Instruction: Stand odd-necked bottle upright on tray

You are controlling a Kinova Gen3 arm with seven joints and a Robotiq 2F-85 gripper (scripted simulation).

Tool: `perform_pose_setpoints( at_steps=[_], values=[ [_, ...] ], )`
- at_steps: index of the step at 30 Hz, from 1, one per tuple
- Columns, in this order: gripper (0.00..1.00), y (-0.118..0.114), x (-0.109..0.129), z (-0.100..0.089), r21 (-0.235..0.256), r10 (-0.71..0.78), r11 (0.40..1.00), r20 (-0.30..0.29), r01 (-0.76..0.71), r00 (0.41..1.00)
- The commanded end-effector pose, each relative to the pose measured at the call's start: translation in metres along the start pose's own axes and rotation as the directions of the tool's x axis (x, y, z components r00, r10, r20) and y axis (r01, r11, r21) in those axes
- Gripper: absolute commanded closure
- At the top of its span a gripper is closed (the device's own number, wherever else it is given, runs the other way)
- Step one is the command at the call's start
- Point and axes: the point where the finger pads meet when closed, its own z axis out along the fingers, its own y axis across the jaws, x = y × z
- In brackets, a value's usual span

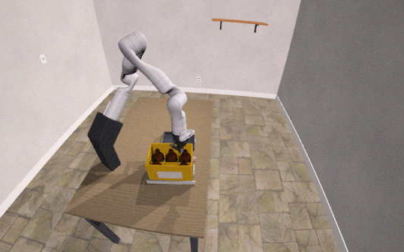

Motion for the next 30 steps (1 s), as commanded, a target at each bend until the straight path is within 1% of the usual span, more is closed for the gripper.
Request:
perform_pose_setpoints(
  at_steps=[1,7,8,30],
  values=[
    [1.0,-0.0011,0.0144,0.0049,0.012,0.006,1.0,0.016,-0.006,1.0],
    [1.0,-0.0003,0.0157,0.004,0.013,0.008,1.0,0.014,-0.008,1.0],
    [0.36,-0.0003,0.0157,0.004,0.013,0.008,1.0,0.014,-0.008,1.0],
    [0.36,-0.0004,0.015,0.0043,0.013,0.007,1.0,0.015,-0.007,1.0]
  ],
)
